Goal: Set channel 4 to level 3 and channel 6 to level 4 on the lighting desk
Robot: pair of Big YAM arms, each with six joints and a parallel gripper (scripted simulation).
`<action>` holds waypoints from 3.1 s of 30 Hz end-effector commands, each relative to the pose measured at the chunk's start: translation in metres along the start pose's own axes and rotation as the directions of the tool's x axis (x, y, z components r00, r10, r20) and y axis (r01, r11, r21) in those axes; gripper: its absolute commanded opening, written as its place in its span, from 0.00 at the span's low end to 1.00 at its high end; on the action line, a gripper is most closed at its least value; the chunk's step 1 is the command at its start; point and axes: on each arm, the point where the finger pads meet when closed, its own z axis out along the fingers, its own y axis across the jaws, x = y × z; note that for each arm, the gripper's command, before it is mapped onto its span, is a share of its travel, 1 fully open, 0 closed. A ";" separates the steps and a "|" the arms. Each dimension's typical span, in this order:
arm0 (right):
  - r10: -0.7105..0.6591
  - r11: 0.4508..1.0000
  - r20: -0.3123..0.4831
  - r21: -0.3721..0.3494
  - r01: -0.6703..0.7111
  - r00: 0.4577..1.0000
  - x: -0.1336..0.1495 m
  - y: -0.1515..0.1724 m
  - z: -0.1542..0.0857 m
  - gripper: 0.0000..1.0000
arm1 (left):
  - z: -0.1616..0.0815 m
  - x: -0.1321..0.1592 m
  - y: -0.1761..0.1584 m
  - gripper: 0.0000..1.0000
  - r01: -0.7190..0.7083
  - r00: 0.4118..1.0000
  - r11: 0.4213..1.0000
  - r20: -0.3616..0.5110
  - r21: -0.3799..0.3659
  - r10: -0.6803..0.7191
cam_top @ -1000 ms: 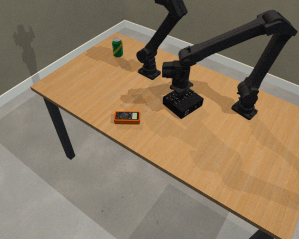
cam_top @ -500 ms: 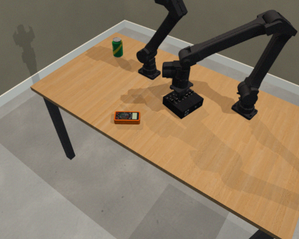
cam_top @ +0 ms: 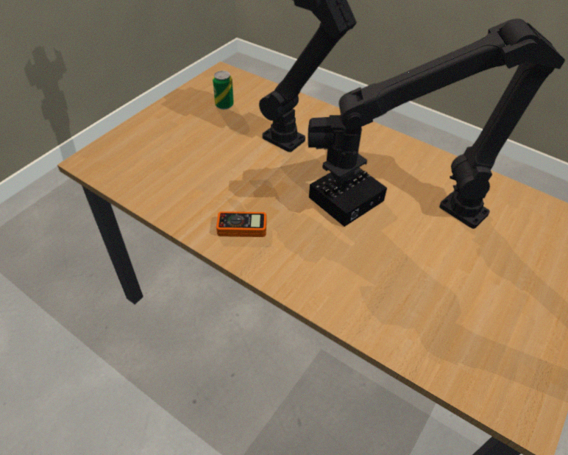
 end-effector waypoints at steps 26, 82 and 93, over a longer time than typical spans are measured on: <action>0.009 1.000 0.055 0.006 -0.009 0.998 -0.041 -0.003 0.005 1.00 | -0.004 -0.003 0.006 0.00 -0.003 1.000 1.000 0.014 -0.016 0.003; 0.009 1.000 0.055 0.006 -0.009 0.998 -0.041 -0.003 0.005 1.00 | -0.008 0.001 0.007 0.00 -0.001 1.000 1.000 0.022 -0.026 0.002; 0.009 1.000 0.055 0.006 -0.009 0.998 -0.041 -0.003 0.005 1.00 | -0.008 0.001 0.007 0.00 -0.001 1.000 1.000 0.022 -0.026 0.002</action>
